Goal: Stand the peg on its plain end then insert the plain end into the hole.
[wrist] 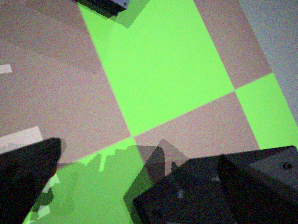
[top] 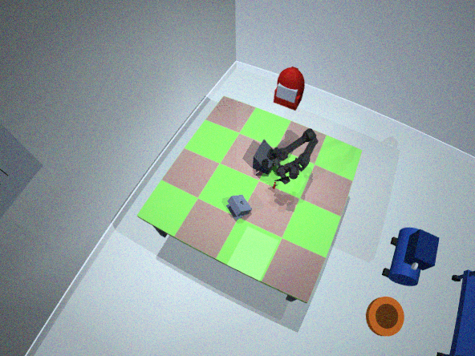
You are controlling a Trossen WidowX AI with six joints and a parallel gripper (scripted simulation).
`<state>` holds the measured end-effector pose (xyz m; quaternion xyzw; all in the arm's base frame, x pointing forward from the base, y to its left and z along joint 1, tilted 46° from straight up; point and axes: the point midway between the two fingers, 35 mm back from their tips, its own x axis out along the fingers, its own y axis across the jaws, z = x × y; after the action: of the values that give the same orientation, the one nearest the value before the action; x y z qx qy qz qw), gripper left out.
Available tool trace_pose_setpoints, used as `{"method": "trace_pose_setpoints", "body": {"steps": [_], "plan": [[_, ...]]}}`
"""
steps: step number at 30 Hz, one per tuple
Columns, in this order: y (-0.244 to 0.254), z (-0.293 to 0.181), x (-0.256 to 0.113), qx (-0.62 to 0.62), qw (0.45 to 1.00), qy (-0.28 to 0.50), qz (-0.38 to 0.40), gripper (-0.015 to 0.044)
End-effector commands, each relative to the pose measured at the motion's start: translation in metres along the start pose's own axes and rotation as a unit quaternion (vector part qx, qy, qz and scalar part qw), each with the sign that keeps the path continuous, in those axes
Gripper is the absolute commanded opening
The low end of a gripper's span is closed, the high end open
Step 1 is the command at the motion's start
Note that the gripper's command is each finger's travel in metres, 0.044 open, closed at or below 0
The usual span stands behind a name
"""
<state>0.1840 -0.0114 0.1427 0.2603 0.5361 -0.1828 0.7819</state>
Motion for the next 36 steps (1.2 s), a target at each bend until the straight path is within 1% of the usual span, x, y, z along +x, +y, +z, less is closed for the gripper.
{"method": "trace_pose_setpoints", "body": {"steps": [1, 9, 19, 26, 36], "plan": [[0.002, -0.003, 0.003, -0.009, 0.999, 0.052, 0.011, 0.0440], [0.008, -0.007, 0.010, -0.015, 0.984, 0.167, 0.057, 0.0440], [0.021, -0.002, 0.008, 0.014, 0.945, 0.285, 0.162, 0.0440], [0.028, 0.011, 0.005, 0.047, 0.915, 0.324, 0.234, 0.0440], [0.029, 0.010, 0.007, 0.058, 0.914, 0.328, 0.232, 0.0440]]}}
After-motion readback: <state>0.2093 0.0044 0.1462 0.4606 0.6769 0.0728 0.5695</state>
